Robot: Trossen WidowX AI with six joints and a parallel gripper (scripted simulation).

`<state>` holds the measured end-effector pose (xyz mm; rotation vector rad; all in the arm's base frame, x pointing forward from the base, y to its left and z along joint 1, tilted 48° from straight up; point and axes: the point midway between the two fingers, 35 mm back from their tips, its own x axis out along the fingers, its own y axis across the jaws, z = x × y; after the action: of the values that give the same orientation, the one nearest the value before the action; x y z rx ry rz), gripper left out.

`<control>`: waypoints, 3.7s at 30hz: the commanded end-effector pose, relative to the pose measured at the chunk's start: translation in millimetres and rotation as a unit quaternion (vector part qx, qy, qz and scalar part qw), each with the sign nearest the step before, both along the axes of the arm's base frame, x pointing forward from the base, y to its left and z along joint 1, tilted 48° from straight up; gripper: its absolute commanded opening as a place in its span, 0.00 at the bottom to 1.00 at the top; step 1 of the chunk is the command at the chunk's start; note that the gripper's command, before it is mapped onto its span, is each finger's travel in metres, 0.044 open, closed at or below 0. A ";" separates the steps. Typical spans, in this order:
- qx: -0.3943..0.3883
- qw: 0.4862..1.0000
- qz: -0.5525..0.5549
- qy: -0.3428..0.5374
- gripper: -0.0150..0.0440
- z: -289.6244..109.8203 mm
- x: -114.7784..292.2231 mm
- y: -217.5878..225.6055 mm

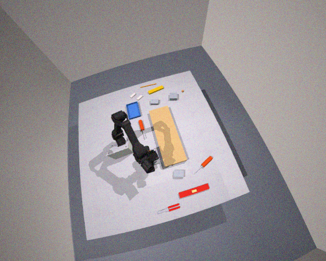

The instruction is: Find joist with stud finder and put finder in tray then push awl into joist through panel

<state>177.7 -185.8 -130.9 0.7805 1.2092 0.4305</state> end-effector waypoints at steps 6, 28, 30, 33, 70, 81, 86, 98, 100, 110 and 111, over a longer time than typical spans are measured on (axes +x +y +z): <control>-0.007 1.000 0.000 -0.003 0.25 35.9 -4.8 -34.0; -0.012 1.000 -0.002 -0.001 0.25 32.4 63.2 -64.7; -0.012 1.000 -0.003 -0.001 0.25 32.3 71.4 -66.9; -0.012 1.000 -0.003 -0.001 0.25 32.4 83.9 -69.5; -0.007 1.000 -0.002 -0.006 0.25 22.0 164.1 -58.1; -0.007 1.000 -0.002 -0.006 0.25 11.9 165.4 -47.8; -0.006 1.000 -0.002 -0.006 0.25 7.5 165.8 -43.0; -0.006 1.000 -0.002 -0.006 0.25 -2.8 166.1 -31.2; -0.006 1.000 -0.002 -0.006 0.25 -3.3 166.2 -30.6; -0.006 1.000 -0.002 -0.007 0.25 -13.2 166.9 -19.8; -0.006 1.000 -0.002 -0.007 0.25 -14.3 167.0 -18.5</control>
<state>343.7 -207.9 -142.7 0.7650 1.2031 0.4261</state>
